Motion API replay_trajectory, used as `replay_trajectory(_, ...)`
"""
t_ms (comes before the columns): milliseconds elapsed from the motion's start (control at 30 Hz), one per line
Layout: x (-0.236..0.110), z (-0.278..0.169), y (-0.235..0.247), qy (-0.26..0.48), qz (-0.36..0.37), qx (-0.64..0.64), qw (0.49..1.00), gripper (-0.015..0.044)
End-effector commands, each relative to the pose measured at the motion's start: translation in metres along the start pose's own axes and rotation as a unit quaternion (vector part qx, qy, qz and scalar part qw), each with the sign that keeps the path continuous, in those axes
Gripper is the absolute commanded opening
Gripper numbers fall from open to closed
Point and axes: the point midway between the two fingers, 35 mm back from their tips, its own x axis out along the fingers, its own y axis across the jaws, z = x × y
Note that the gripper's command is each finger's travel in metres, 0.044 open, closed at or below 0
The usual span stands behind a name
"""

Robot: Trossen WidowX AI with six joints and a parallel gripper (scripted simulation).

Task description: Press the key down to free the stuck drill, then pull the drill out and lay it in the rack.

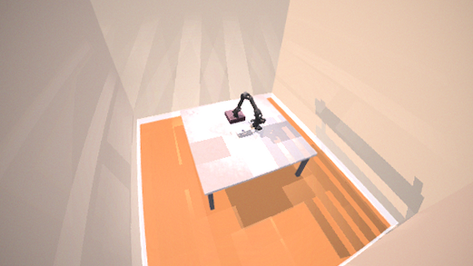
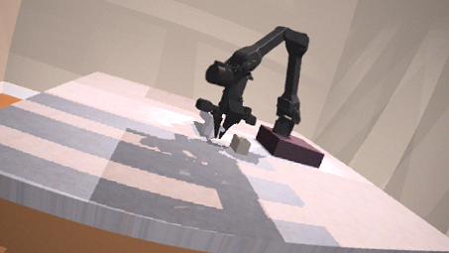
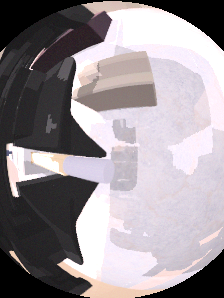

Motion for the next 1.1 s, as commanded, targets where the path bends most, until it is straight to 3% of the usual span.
replay_trajectory(0,0.0,0.007,-0.001,0.0,0.0,0.002,1.0,0.0)
replay_trajectory(1067,-0.003,0.054,-0.001,-0.001,0.0,0.002,1.0,0.0)
